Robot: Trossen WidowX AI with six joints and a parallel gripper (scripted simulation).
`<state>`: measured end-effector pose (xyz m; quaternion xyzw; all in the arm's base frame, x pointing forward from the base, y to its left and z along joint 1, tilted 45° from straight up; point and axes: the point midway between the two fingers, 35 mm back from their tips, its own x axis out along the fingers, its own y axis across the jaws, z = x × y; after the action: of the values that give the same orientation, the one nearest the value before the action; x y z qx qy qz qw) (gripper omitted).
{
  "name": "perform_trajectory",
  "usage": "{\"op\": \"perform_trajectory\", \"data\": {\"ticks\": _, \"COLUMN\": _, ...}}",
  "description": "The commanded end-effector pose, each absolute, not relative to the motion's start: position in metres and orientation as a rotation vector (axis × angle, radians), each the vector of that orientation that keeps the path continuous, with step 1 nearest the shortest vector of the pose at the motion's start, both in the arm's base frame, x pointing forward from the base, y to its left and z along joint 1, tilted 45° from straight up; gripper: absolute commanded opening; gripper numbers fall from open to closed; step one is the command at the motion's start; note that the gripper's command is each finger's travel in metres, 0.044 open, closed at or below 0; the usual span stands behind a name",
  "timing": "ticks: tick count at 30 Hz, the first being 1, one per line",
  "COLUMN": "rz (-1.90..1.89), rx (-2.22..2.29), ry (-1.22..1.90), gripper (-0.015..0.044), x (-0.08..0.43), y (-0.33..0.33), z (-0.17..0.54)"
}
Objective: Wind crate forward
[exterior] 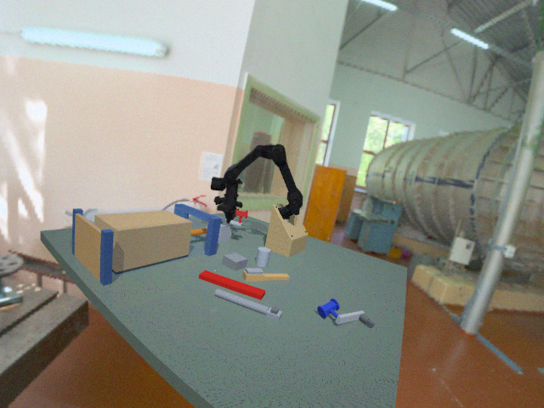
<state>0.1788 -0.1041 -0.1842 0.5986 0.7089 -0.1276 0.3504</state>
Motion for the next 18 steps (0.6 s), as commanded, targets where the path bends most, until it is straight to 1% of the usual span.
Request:
{"op": "perform_trajectory", "data": {"ticks": 1, "rz": -0.377, "rx": 1.585, "ry": 1.837, "gripper": 0.0, "x": 0.1812, "y": -0.1029, "z": -0.1847}}
{"op": "perform_trajectory", "data": {"ticks": 10, "rz": -0.48, "rx": 1.667, "ry": 1.835, "gripper": 0.0, "x": 0.186, "y": -0.1013, "z": -0.1846}}
{"op": "perform_trajectory", "data": {"ticks": 18, "rz": -0.482, "rx": 1.673, "ry": 1.832, "gripper": 0.0, "x": 0.1871, "y": -0.0976, "z": -0.1887}}
